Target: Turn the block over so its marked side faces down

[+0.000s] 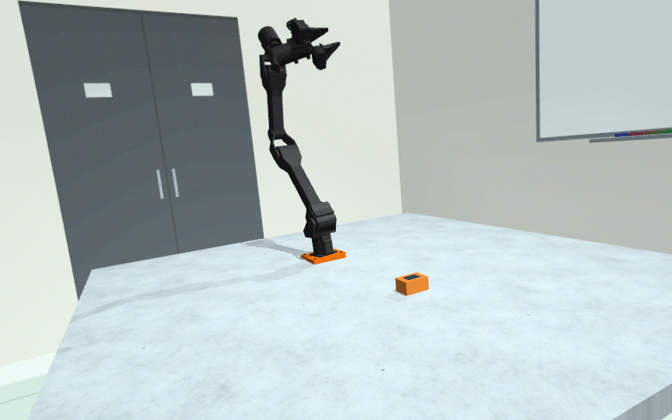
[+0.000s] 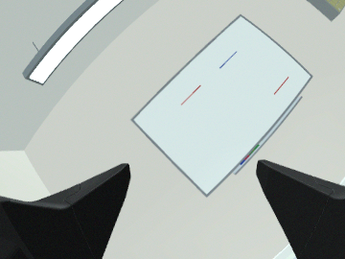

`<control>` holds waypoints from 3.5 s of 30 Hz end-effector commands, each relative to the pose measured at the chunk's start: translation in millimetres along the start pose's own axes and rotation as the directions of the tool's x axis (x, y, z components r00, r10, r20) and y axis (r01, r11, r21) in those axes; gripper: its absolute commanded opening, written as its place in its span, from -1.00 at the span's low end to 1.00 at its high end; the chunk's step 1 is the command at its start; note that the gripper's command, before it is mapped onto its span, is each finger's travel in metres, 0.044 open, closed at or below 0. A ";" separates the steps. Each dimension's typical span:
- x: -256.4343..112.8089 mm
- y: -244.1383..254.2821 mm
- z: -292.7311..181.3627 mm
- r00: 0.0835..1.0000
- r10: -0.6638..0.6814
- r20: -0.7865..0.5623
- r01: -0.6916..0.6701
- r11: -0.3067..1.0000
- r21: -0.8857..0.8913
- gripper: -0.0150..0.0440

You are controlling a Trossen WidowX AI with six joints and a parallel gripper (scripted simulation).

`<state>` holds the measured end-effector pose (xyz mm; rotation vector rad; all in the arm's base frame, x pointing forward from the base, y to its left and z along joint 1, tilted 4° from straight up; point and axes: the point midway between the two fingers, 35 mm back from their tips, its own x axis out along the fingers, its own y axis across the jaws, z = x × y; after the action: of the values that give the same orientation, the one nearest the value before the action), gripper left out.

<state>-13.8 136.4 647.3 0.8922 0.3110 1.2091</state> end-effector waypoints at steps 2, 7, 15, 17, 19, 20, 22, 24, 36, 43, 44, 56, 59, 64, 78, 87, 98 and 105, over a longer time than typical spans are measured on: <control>1.4 -3.5 3.4 1.000 -0.006 0.005 0.006 1.000 0.003 1.00; 15.5 -45.1 38.7 0.995 -0.082 0.057 0.080 0.996 0.037 1.00; 35.4 -136.3 91.8 0.958 -0.260 0.119 0.249 0.963 0.100 1.00; 38.8 -161.4 102.8 0.942 -0.311 0.128 0.297 0.948 0.117 1.00; 41.5 -187.9 113.6 0.921 -0.366 0.134 0.349 0.927 0.136 1.00; 42.4 -201.4 118.4 0.909 -0.394 0.135 0.375 0.916 0.145 1.00; 43.2 -223.2 120.5 0.886 -0.442 0.139 0.420 0.893 0.161 1.00; 44.3 -256.3 127.6 0.850 -0.510 0.131 0.485 0.856 0.181 1.00; 26.8 -436.5 135.5 0.570 -0.821 -0.031 0.806 0.552 0.214 1.00; -4.1 -538.1 109.7 0.331 -0.920 -0.210 0.942 0.308 0.136 1.00; -9.7 -551.5 104.3 0.293 -0.926 -0.239 0.955 0.272 0.117 1.00; -100.2 -682.3 9.0 -0.214 -0.774 -0.596 0.959 -0.050 -0.279 1.00; -114.2 -693.6 -6.0 -0.280 -0.721 -0.633 0.937 -0.061 -0.345 1.00; -121.0 -691.9 -5.8 -0.282 -0.720 -0.634 0.936 -0.062 -0.346 1.00; -137.0 -726.4 -36.5 -0.282 -0.720 -0.634 0.936 -0.062 -0.347 1.00; -139.0 -731.5 -40.7 -0.282 -0.720 -0.634 0.936 -0.062 -0.347 1.00; -144.1 -744.5 -52.1 -0.282 -0.720 -0.634 0.936 -0.062 -0.347 1.00; -146.7 -750.7 -58.0 -0.282 -0.720 -0.634 0.936 -0.062 -0.347 1.00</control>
<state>403.3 -27.0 30.5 0.1003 1.5812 -0.1556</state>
